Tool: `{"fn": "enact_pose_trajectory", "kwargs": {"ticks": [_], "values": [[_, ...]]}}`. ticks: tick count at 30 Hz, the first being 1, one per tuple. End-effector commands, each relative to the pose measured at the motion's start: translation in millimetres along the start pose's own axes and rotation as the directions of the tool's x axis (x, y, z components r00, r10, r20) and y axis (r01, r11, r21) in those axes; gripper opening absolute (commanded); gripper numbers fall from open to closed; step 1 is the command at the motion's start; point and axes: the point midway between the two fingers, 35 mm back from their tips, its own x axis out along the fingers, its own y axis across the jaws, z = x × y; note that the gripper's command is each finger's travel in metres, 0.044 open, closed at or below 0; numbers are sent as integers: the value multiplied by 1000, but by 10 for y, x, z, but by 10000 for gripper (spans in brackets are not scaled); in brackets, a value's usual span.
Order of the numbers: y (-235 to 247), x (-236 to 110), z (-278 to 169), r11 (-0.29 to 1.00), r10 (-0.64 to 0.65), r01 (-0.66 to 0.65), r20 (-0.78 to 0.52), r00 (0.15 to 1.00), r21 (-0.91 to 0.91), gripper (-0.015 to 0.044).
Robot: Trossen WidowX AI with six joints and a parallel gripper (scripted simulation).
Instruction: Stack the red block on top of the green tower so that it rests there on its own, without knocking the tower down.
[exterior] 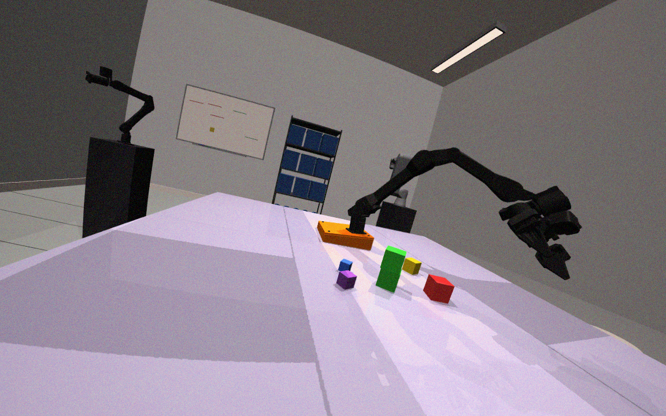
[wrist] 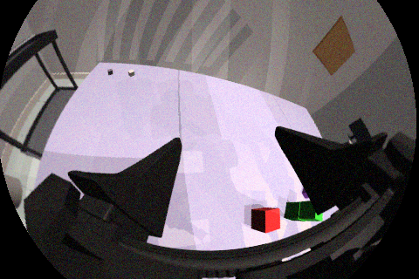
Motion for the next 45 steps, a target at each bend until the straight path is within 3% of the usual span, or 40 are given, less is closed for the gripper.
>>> {"fn": "enact_pose_trajectory", "kwargs": {"ticks": [1, 11, 18, 23, 33, 45], "values": [[-198, 109, -185, 974, 58, -82, -118, 991, -210, 440], [-798, 138, -756, 679, 214, -472, -463, 860, -562, 440], [-1204, -98, -1153, 357, 327, -740, -666, 671, -570, 440], [-1432, -335, -1354, 145, 402, -848, -752, 522, -511, 440], [-1423, -328, -1377, 137, 405, -851, -755, 516, -508, 440], [-1173, -27, -1818, 137, 405, -850, -755, 516, -508, 440]]}}
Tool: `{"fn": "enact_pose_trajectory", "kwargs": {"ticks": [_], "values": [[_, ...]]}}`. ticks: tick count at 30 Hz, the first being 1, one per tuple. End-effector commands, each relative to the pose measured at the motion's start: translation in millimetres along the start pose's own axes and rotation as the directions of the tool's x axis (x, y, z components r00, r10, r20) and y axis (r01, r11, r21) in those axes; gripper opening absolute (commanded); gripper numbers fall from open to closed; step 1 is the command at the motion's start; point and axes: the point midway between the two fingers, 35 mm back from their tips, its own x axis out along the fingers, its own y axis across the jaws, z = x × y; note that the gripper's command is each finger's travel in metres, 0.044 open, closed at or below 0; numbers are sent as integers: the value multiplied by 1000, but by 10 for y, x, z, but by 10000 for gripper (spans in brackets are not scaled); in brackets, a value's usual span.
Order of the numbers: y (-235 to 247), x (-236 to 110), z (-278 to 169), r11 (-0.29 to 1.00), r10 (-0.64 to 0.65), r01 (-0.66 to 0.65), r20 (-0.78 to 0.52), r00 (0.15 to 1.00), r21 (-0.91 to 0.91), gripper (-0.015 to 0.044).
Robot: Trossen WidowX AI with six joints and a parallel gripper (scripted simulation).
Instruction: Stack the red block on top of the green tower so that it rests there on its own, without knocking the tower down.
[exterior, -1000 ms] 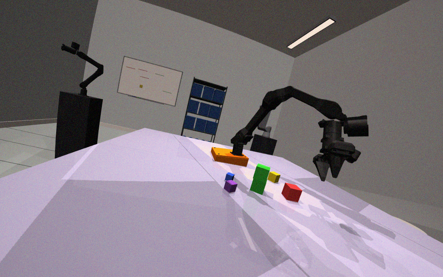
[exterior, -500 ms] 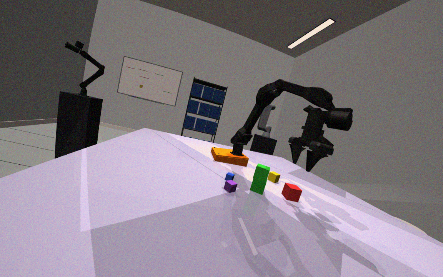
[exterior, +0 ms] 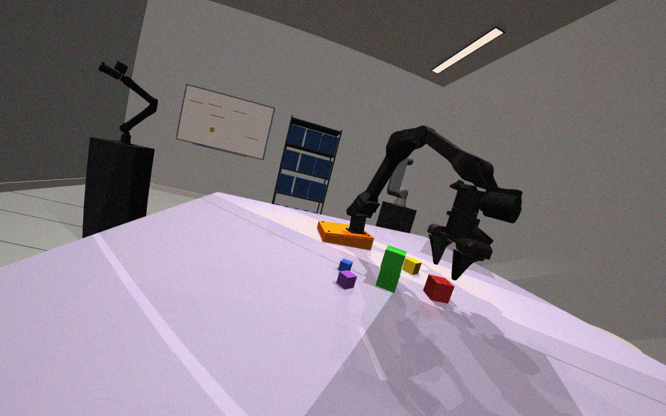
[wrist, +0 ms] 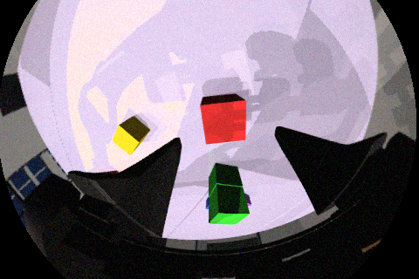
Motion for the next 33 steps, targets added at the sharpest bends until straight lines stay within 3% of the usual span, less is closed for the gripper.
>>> {"fn": "enact_pose_trajectory", "kwargs": {"ticks": [1, 33], "values": [[12, 89, 12, 1000, 4, -4, 2, 1000, -4, 440], [12, 572, 17, 1000, 4, -4, 1, 1000, -4, 440]]}}
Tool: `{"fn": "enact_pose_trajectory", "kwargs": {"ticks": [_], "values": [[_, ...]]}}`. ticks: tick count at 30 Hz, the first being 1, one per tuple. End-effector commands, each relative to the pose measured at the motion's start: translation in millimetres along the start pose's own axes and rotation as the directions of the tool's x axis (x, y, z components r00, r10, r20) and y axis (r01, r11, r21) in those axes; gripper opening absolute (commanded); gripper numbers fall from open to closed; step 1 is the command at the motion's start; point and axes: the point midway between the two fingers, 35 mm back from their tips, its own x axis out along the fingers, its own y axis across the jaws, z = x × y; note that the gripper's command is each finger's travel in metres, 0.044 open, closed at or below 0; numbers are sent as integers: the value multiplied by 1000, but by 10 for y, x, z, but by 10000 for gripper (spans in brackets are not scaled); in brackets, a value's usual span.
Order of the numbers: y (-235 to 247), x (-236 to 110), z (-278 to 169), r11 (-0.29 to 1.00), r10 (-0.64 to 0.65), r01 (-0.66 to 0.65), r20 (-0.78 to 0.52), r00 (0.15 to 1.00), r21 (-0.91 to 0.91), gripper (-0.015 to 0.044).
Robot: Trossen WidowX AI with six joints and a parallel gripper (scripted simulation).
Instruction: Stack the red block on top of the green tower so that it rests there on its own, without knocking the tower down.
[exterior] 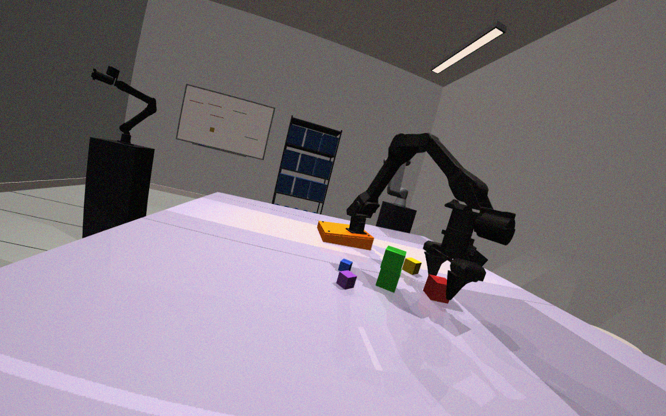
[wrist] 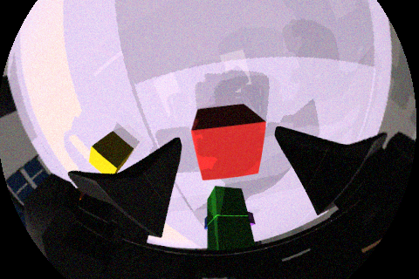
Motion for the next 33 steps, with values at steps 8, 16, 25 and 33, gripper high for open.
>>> {"fn": "enact_pose_trajectory", "kwargs": {"ticks": [8, 16, 25, 33], "values": [[33, 138, -10, 1000, 12, -12, -3, 1000, -4, 440], [33, 138, -10, 1000, 12, -12, -3, 1000, -4, 440], [33, 129, -9, 1000, 12, -12, -3, 1000, -4, 335], [33, 129, -9, 1000, 12, -12, -3, 1000, -4, 203]]}}
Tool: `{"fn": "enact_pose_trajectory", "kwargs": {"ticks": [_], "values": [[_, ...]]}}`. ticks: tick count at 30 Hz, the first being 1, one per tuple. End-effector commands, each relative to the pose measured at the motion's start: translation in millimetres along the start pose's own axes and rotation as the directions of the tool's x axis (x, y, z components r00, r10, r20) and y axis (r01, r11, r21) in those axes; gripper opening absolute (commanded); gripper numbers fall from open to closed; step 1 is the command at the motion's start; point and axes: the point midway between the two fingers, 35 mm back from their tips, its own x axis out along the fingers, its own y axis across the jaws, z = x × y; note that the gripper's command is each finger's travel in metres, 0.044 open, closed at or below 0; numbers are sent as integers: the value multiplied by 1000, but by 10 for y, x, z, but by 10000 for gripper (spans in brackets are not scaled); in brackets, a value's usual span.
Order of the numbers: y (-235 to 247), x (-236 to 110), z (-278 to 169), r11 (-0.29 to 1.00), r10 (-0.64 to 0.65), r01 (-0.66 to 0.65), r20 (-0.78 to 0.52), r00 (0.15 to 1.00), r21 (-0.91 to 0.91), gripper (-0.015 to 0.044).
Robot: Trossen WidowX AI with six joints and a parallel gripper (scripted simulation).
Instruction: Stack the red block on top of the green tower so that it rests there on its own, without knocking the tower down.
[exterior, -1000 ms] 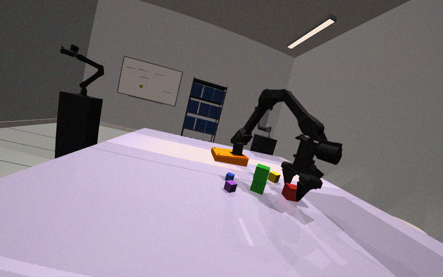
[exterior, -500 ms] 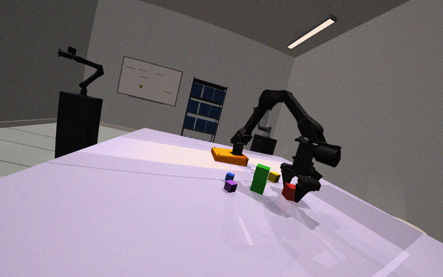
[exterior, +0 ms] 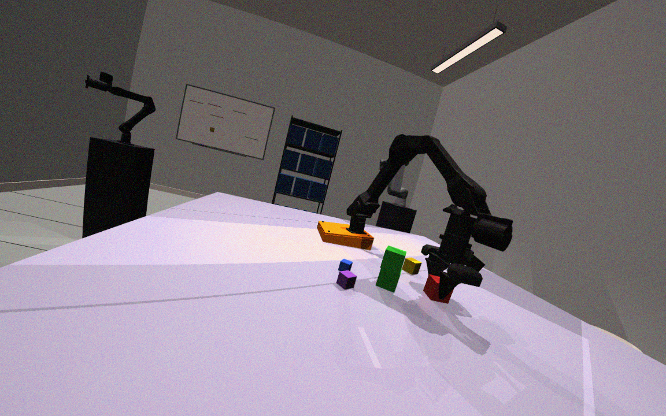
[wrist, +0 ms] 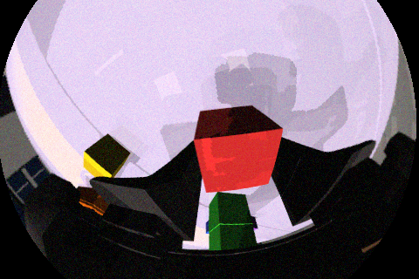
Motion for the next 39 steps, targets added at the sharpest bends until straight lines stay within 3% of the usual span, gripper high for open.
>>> {"fn": "enact_pose_trajectory", "kwargs": {"ticks": [1, 4, 11, 28, 39], "values": [[3, 0, 4, 1000, 2, -2, 2, 1000, -3, 197], [3, 0, 4, 1000, 2, -2, 2, 1000, -3, 177], [-3, -286, 3, 1000, 2, -2, 3, 1000, -3, 0], [-5, -1137, 0, 1000, 2, -2, 3, 1000, -3, 0], [-38, -1170, -172, 1000, 2, -2, 2, 1000, -3, 0]]}}
